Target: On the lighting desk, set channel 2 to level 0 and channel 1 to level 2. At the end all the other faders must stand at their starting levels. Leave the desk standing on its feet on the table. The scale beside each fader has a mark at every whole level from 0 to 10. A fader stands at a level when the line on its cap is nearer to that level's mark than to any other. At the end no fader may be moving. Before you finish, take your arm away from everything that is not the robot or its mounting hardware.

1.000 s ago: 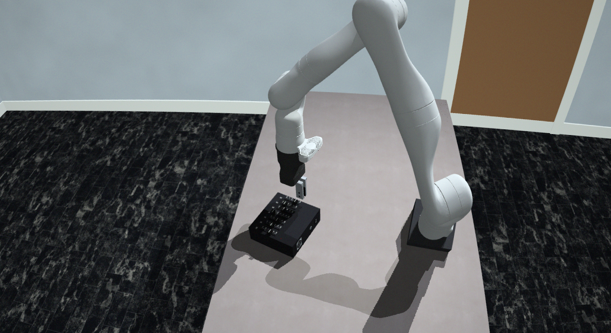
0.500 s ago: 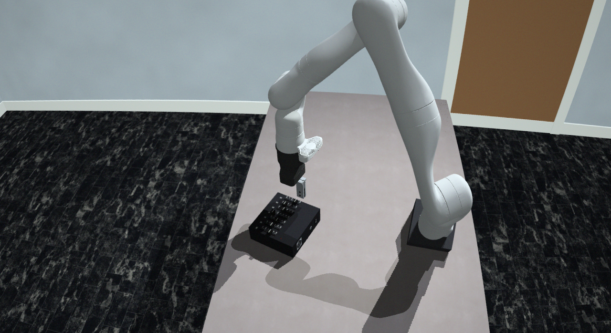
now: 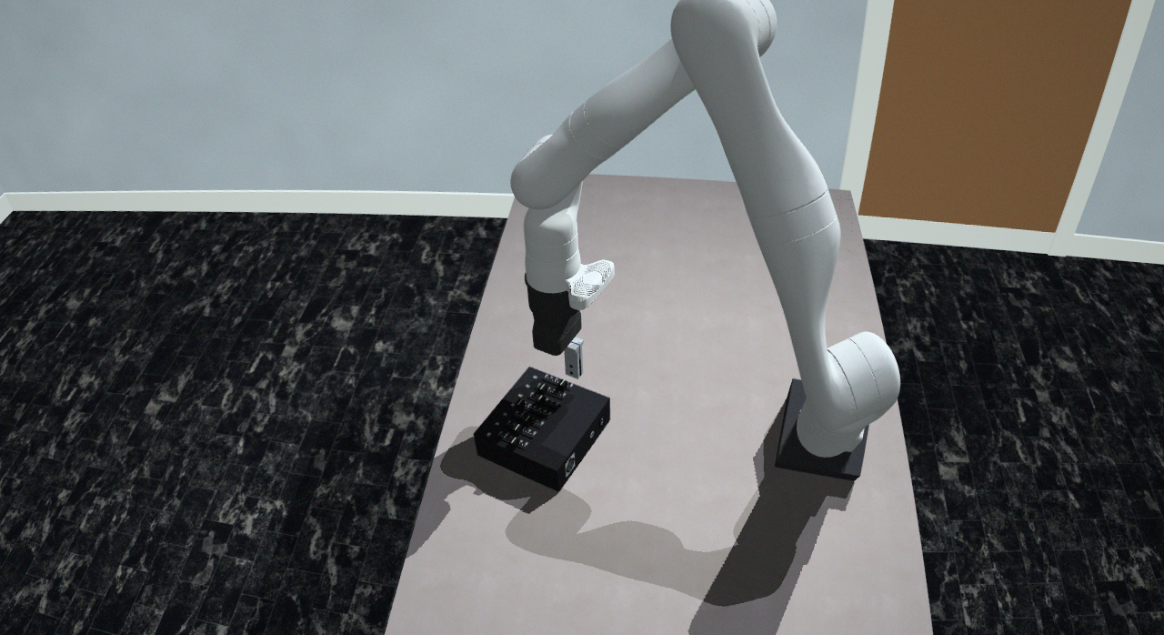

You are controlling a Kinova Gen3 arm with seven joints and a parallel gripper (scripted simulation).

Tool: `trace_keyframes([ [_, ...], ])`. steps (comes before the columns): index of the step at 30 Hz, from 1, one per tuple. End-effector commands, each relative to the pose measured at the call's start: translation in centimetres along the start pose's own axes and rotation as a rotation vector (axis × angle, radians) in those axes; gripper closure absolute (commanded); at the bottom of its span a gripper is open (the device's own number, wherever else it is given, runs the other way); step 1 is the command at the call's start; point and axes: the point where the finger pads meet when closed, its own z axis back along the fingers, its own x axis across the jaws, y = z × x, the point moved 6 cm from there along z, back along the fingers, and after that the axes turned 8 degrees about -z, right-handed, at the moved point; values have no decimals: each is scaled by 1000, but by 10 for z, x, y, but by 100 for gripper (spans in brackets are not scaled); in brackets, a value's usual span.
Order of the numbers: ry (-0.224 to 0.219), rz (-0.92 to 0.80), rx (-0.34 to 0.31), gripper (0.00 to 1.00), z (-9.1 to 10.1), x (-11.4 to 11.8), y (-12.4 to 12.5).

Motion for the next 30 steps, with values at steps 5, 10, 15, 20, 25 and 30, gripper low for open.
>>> trace_keyframes([
  [5,0,0,-2,100,0,0,0],
  [10,0,0,-2,100,-1,0,0],
  [15,0,0,-2,100,-3,0,0],
  [20,0,0,-1,100,-6,0,0],
  [25,0,0,-1,100,-9,0,0],
  [30,0,0,-1,100,-12,0,0],
])
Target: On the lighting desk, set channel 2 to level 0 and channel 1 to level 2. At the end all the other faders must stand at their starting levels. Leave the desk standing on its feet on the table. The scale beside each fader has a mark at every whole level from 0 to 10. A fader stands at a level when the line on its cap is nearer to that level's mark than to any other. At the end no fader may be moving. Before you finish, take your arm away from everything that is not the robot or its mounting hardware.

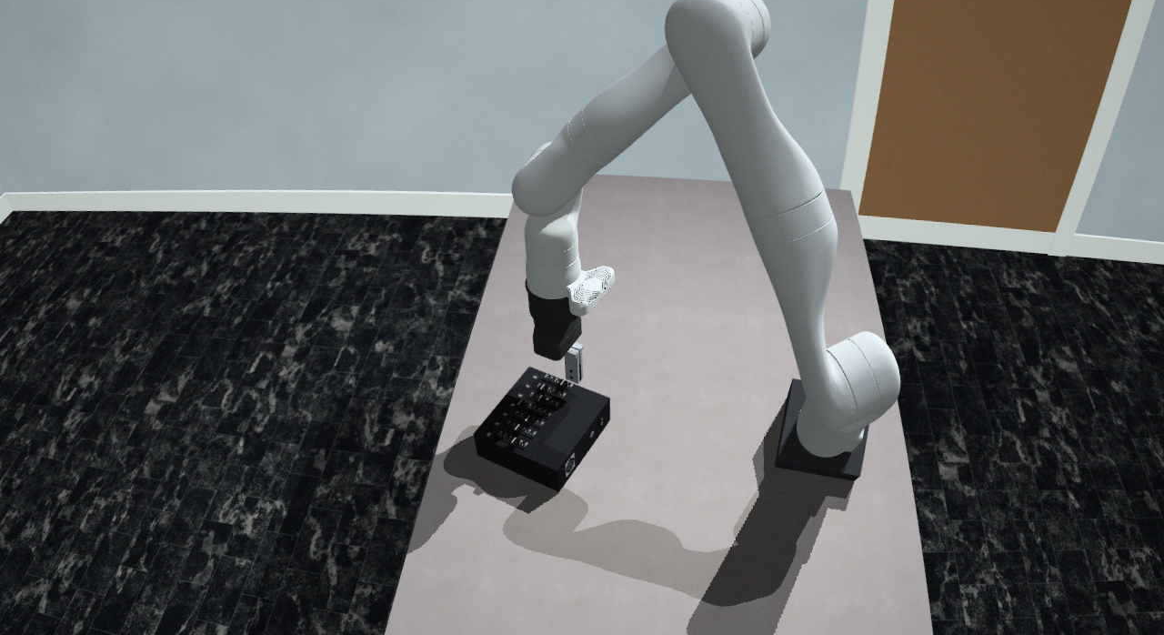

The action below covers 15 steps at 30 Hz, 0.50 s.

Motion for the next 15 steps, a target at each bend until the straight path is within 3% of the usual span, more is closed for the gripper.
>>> trace_keyframes([
  [1,0,1,1,100,-2,0,0],
  [15,0,1,1,100,-10,1,0],
])
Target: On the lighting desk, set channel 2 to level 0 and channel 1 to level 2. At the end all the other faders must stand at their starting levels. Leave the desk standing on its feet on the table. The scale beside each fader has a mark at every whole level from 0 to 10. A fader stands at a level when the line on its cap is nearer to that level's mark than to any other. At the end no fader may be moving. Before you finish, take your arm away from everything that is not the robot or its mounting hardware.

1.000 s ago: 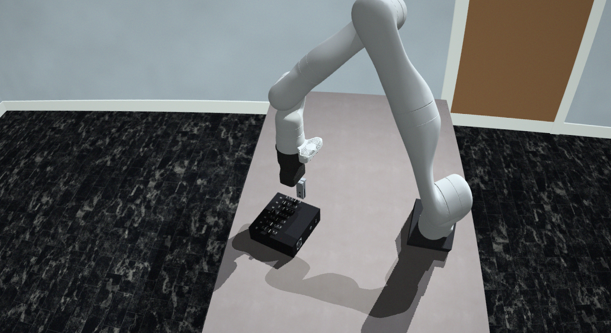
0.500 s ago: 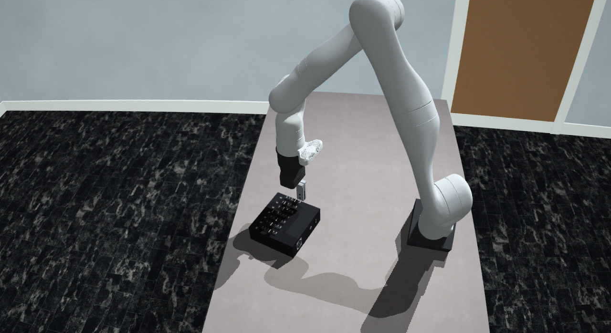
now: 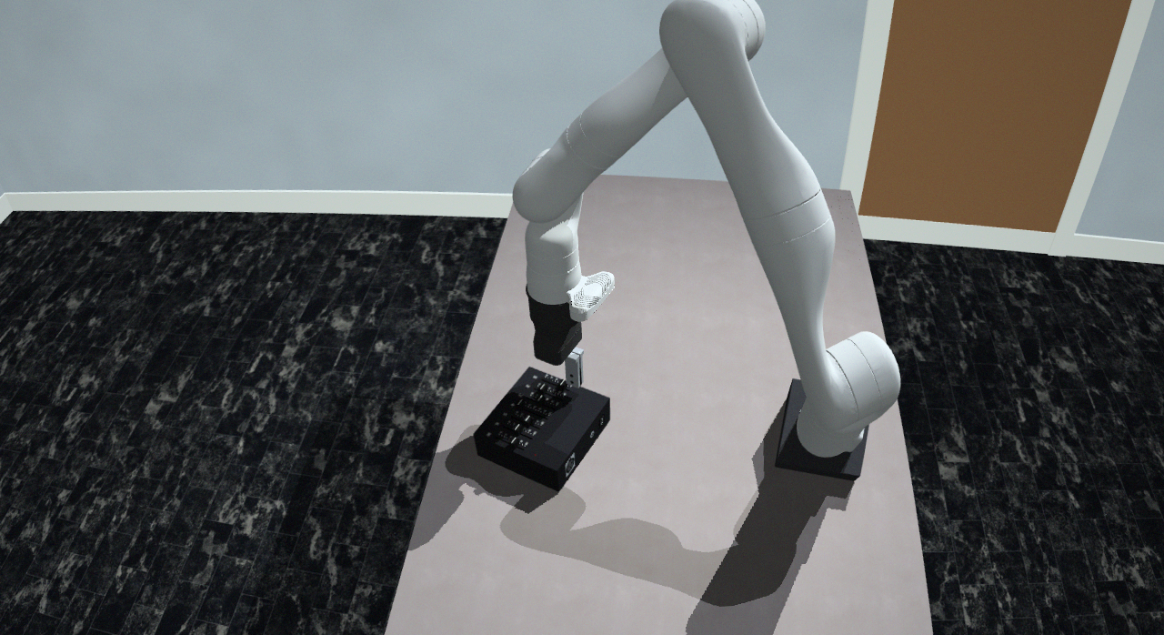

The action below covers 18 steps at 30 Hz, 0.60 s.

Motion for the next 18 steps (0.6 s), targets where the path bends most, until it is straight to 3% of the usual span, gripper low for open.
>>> trace_keyframes([
  [1,0,1,0,100,-1,0,0],
  [18,0,1,0,100,-4,0,0],
])
